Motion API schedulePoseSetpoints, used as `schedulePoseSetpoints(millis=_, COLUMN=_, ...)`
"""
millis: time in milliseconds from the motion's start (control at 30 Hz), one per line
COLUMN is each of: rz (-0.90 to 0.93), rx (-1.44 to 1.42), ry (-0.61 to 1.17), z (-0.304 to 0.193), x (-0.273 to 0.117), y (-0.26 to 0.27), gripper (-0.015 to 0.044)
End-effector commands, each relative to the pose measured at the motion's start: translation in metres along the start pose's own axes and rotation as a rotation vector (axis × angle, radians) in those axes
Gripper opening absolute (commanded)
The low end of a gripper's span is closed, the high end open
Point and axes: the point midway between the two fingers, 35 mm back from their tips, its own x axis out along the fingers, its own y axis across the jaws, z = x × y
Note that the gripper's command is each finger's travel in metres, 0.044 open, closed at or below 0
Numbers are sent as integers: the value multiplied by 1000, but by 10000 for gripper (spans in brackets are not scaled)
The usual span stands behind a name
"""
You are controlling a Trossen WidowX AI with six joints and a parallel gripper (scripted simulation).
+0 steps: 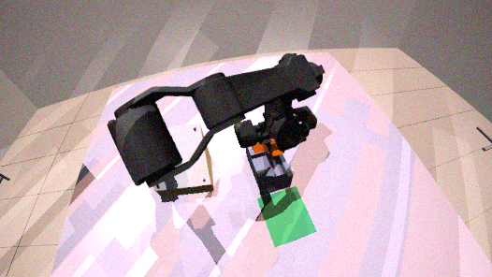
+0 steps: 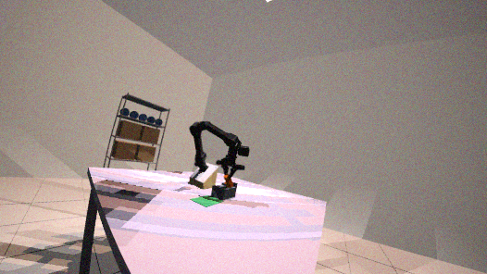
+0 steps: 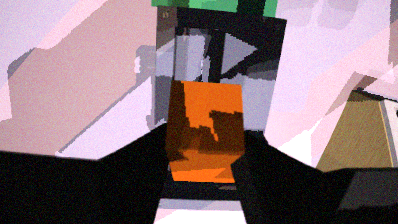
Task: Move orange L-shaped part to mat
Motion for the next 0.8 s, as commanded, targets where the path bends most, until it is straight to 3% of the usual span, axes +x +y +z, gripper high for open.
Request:
schedulePoseSetpoints(millis=0, rz=5, rx=6, ry=9, z=-1, x=-10, y=2, gripper=0)
schedulePoseSetpoints(millis=767, rz=5, rx=6, ry=10, z=-1, x=-37, y=1, gripper=0)
